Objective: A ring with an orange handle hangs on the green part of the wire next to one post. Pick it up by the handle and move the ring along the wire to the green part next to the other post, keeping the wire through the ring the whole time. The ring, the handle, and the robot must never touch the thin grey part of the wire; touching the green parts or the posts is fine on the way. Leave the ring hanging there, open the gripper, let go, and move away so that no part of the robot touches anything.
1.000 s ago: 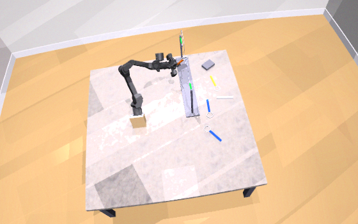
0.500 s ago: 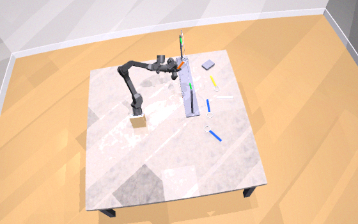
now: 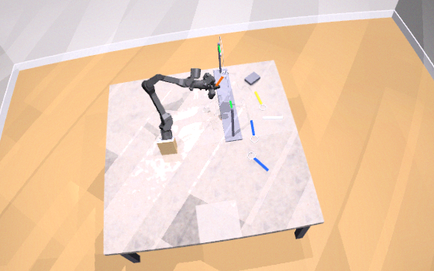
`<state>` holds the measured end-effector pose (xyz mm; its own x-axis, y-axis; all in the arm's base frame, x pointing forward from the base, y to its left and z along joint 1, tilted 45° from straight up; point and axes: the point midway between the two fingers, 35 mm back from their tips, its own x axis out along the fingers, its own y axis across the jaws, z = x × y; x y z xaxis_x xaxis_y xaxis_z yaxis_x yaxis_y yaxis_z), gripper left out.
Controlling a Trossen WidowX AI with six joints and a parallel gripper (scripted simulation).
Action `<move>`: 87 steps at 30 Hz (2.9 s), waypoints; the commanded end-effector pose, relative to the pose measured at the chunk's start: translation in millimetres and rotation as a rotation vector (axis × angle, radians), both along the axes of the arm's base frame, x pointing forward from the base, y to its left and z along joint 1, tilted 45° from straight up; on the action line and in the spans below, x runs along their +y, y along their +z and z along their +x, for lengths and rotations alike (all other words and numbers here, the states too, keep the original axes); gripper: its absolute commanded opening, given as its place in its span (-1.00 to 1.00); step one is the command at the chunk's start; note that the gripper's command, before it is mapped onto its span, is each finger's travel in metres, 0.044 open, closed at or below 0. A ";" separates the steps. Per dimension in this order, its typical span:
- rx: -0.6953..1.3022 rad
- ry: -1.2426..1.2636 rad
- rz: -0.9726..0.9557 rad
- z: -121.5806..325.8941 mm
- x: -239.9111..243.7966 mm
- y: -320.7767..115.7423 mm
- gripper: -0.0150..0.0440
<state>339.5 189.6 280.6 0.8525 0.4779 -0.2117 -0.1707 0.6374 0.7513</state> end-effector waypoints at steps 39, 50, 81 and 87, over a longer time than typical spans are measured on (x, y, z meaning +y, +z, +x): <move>-0.021 -0.023 -0.525 5.5 -79.8 -57.2 -1.00; -0.033 -0.035 -0.795 7.6 -119.3 -62.9 -1.00; -0.065 -0.065 -1.505 10.5 -215.6 -27.4 -1.00; -0.070 -0.069 -1.599 10.6 -226.1 -17.5 -1.00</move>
